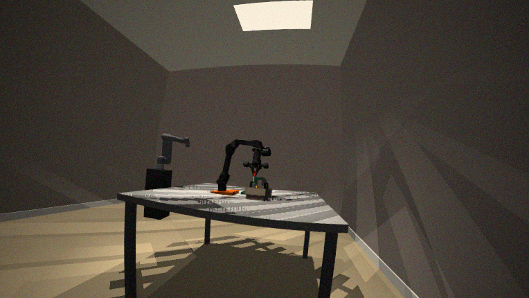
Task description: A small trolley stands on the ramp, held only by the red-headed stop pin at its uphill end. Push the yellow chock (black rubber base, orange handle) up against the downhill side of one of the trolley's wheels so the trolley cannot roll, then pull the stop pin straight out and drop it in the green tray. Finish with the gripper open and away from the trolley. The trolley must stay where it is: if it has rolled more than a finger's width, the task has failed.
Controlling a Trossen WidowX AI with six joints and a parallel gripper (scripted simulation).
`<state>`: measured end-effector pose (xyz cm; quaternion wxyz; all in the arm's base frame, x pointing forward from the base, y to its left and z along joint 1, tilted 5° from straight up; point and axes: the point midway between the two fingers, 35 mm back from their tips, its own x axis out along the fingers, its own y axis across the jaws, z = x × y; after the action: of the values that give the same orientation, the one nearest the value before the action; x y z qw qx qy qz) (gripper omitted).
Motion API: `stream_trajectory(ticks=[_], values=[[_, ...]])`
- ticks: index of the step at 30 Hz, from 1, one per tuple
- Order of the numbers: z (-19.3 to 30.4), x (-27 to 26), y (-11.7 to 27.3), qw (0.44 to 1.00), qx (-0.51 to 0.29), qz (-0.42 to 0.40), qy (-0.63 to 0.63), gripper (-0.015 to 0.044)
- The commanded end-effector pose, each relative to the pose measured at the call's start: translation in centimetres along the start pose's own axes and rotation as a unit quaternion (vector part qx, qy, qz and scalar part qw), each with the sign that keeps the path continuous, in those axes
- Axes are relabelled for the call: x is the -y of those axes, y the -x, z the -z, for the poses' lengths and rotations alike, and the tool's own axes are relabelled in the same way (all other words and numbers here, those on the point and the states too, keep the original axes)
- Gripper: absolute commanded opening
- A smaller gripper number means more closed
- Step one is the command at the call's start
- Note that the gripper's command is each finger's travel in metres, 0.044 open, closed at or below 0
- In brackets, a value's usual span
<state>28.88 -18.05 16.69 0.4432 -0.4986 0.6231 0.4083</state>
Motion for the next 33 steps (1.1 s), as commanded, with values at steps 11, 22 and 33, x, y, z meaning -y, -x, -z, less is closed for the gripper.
stream_trajectory(ticks=[11,22,33], values=[[2.1,0.3,0.1,1.000,-0.005,0.003,0.001,0.0000],[1.9,-2.7,0.0,1.000,-0.005,0.002,0.002,0.0000],[2.0,-6.2,0.0,1.000,-0.005,0.001,0.002,0.0000]])
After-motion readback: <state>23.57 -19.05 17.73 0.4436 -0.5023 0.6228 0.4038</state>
